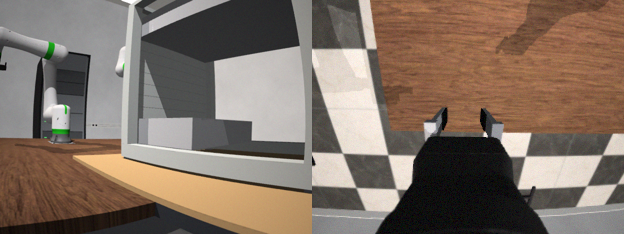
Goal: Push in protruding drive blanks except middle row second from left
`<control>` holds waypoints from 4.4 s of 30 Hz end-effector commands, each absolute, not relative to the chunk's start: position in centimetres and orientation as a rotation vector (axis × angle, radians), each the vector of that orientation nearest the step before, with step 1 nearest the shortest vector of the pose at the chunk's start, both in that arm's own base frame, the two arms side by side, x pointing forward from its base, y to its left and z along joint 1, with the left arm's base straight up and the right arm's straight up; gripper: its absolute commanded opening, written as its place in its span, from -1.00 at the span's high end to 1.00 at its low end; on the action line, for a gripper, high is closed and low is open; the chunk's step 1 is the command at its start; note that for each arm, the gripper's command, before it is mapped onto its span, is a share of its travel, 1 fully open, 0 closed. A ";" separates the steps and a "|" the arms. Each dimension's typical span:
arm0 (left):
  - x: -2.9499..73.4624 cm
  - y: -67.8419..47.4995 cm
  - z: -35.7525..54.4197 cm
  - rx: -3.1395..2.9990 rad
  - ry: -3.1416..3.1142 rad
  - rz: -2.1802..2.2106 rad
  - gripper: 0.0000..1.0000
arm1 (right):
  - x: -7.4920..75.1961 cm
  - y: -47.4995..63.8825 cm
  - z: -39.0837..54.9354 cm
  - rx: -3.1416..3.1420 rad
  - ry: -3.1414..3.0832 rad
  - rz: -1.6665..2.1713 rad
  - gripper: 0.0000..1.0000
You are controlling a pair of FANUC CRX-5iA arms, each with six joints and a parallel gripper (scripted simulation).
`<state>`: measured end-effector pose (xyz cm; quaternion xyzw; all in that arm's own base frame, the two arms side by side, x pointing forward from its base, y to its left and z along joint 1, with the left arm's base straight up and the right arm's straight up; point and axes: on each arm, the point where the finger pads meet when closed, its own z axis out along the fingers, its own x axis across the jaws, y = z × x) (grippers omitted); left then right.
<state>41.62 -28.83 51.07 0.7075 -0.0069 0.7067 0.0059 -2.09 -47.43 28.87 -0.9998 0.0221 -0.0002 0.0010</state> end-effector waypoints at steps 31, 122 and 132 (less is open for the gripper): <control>44.2 -30.3 51.0 2.212 -0.020 2.212 -1.00 | -2.1 -47.5 29.0 -3.141 0.070 0.000 -1.00; 55.3 -36.4 50.4 2.212 -0.020 2.212 -1.00 | -2.1 -47.5 29.0 -3.141 0.070 0.000 -1.00; 55.3 -36.4 50.4 2.212 -0.020 2.212 -1.00 | -2.1 -47.5 29.0 -3.141 0.070 0.000 -1.00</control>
